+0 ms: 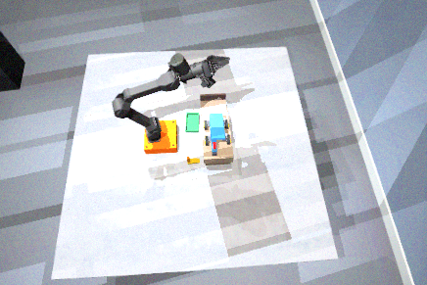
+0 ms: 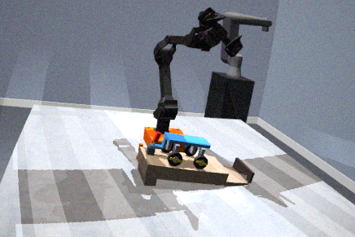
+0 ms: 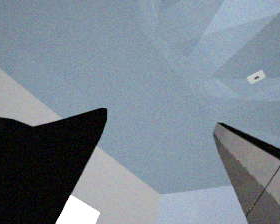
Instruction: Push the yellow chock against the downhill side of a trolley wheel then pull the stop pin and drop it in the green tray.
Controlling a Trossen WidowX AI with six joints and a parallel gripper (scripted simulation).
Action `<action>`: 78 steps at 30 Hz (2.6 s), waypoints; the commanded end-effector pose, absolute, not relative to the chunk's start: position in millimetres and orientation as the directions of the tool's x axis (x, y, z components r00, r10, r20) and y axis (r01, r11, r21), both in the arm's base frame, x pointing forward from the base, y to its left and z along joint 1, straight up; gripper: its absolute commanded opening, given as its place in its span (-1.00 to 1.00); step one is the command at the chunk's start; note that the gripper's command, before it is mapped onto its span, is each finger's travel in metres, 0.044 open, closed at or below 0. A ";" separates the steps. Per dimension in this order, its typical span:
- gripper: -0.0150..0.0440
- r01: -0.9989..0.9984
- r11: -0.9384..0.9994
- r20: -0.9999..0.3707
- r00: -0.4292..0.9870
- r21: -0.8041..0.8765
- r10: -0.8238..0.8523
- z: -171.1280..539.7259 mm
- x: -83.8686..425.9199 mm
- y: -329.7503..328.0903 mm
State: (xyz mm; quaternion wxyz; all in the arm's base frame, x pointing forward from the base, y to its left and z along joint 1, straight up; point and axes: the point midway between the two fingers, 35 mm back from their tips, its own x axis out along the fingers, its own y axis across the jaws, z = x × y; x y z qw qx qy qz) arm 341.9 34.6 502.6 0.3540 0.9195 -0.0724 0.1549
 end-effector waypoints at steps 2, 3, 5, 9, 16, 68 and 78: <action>0.69 -0.237 -0.713 0.306 0.952 0.660 -0.033 494.3 346.5 30.4; 0.60 -0.225 -0.681 0.267 0.963 0.697 -0.046 483.8 351.9 24.9; 0.42 -0.183 -0.600 0.169 0.982 0.779 -0.080 457.5 363.1 10.4; 0.15 -0.041 -0.445 -0.031 0.988 0.894 -0.153 403.3 376.7 -21.8; 0.15 0.319 -0.240 -0.379 0.885 0.917 -0.270 308.5 370.1 -80.2; 0.15 1.000 0.002 -1.000 0.015 0.015 -0.010 53.0 169.8 -146.9; 0.15 1.000 0.002 -1.000 0.015 0.015 -0.010 36.9 170.1 -147.1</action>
